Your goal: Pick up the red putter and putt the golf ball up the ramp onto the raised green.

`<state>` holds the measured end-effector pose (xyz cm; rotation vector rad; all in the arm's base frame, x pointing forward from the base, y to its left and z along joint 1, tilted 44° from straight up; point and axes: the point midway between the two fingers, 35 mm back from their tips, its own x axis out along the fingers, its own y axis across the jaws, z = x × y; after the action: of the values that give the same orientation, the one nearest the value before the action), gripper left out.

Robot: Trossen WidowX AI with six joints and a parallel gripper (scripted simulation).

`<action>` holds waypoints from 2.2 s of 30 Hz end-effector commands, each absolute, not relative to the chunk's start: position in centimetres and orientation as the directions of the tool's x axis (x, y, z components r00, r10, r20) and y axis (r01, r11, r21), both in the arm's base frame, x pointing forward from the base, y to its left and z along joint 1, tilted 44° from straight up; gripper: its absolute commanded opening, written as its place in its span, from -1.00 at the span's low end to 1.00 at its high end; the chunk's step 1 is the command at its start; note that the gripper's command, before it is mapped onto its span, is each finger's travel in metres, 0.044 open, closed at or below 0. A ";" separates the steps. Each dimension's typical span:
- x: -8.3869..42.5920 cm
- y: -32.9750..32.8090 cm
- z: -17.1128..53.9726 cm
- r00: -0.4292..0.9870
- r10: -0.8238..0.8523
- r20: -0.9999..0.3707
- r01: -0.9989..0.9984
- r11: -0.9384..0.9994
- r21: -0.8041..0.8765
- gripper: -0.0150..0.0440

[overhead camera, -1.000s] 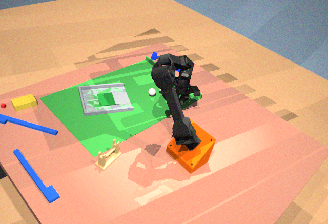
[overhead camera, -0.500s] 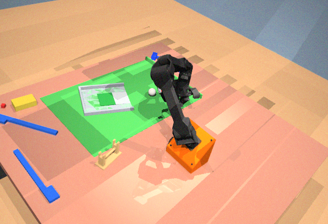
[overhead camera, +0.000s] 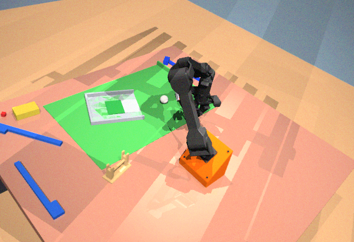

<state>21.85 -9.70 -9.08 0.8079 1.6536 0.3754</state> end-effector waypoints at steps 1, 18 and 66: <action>21.9 -10.0 -9.4 -0.059 0.681 -0.730 0.297 0.710 0.638 -0.49; 26.0 -0.1 -0.5 -0.059 0.689 -0.723 0.297 0.703 0.646 -0.49; 26.3 -3.7 3.1 -0.069 0.693 -0.717 0.311 0.698 0.645 -0.49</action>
<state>26.26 -3.66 3.12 0.8184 1.6642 0.3847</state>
